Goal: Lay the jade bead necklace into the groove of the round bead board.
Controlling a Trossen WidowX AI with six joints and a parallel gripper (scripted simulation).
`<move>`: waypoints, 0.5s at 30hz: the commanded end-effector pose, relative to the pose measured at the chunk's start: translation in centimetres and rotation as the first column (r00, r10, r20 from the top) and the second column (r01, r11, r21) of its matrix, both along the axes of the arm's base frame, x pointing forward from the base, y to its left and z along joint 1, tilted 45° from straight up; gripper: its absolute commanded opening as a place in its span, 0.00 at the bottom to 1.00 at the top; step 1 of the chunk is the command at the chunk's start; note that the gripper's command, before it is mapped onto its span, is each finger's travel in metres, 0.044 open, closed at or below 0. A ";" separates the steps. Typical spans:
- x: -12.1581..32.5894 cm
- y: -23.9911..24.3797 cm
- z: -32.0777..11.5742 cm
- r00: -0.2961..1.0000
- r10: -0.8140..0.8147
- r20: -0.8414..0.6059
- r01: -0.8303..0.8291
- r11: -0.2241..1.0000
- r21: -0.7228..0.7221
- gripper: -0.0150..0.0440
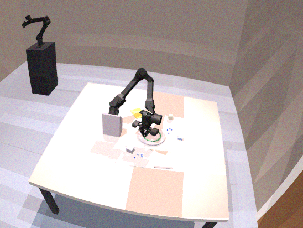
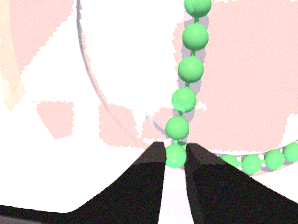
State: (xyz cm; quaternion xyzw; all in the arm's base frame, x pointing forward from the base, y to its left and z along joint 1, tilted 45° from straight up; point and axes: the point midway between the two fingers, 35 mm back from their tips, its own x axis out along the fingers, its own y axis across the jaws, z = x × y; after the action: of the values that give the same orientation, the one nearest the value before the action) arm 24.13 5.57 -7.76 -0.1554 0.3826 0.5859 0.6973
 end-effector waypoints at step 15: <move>-0.1 0.3 -0.2 1.000 0.001 -0.002 -0.001 1.000 0.000 0.65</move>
State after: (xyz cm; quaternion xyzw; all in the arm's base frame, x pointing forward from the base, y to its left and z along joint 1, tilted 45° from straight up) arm 24.08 5.82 -8.01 -0.1551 0.3832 0.5864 0.6966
